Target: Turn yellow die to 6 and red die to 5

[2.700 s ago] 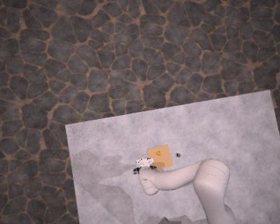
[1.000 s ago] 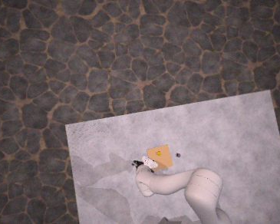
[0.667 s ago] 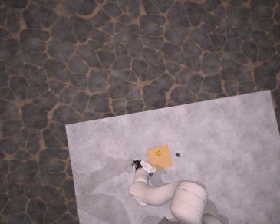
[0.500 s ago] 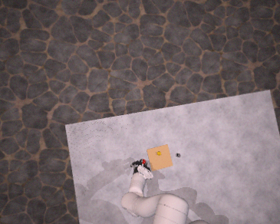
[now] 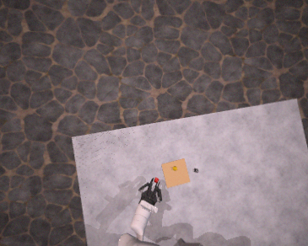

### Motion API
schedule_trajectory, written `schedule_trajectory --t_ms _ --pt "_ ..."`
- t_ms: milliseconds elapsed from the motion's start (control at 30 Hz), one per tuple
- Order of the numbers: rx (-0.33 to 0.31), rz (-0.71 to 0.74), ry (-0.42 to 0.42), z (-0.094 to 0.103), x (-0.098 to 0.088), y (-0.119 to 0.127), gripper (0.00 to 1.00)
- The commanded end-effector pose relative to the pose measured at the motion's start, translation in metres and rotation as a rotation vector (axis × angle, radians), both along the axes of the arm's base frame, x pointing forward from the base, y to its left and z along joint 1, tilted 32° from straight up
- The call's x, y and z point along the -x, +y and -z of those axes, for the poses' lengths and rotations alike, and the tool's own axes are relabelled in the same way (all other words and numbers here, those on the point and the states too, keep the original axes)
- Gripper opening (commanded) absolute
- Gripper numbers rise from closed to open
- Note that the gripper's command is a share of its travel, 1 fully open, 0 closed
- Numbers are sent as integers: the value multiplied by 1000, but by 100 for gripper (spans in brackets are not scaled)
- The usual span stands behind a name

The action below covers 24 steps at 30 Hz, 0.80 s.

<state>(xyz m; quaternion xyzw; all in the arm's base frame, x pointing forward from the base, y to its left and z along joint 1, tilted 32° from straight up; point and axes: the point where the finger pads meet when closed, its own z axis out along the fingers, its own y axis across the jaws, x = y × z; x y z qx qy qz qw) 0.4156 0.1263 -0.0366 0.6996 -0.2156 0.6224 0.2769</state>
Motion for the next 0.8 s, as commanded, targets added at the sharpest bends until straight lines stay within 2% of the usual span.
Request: schedule_trajectory --t_ms 0,300,767 --pt "59 -23 -20 15 4 -3 15" --pt "100 -30 -67 16 4 -3 15" --pt "103 -31 -70 21 3 -5 15"
